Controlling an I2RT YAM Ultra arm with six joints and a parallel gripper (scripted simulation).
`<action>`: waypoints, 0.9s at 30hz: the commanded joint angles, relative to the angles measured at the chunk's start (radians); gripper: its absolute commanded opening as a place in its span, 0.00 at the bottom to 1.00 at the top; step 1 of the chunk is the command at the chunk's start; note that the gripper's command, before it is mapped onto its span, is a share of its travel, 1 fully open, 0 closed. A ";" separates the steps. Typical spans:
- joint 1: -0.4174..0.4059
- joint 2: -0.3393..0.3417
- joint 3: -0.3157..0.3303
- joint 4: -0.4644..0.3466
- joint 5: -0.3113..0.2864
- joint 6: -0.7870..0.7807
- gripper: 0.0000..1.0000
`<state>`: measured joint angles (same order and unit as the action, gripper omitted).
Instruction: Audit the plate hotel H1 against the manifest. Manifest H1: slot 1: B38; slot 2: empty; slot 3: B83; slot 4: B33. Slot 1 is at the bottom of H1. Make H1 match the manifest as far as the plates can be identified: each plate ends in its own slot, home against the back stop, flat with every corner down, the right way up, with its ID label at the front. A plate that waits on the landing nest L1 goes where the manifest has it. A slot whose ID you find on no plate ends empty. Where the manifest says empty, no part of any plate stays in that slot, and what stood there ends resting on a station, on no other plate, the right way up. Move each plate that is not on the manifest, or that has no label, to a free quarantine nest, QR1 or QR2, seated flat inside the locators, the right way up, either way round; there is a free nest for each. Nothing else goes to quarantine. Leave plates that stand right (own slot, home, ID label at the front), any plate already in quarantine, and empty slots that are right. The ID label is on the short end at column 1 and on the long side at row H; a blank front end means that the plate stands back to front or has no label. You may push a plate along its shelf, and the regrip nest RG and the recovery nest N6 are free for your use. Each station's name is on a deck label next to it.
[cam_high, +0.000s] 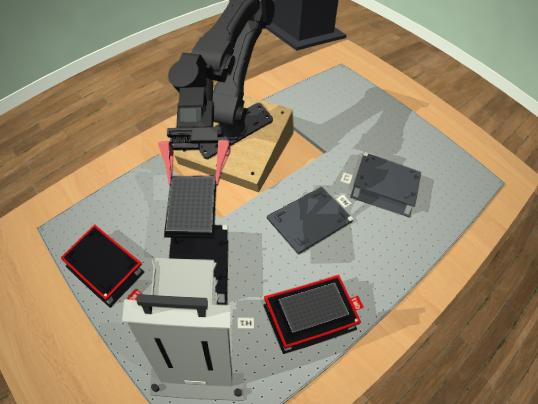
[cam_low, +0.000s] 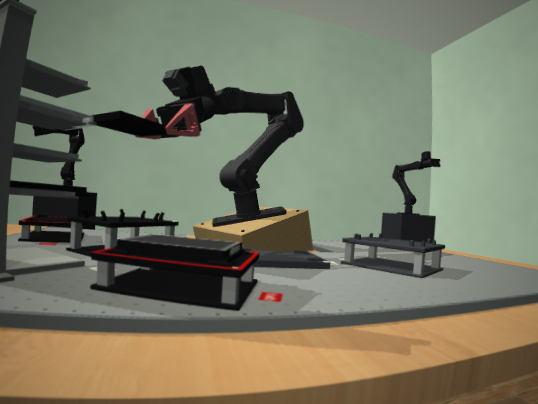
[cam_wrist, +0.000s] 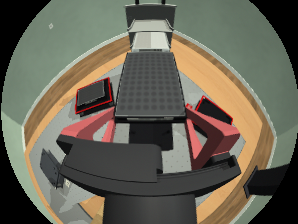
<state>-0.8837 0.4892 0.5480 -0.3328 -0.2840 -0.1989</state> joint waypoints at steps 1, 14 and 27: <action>-0.004 -0.003 0.003 0.014 -0.004 -0.001 0.86; -0.006 -0.003 -0.019 0.035 -0.006 -0.002 0.86; -0.008 -0.003 -0.041 0.057 -0.007 -0.002 0.86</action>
<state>-0.8883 0.4885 0.5018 -0.2878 -0.2874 -0.2001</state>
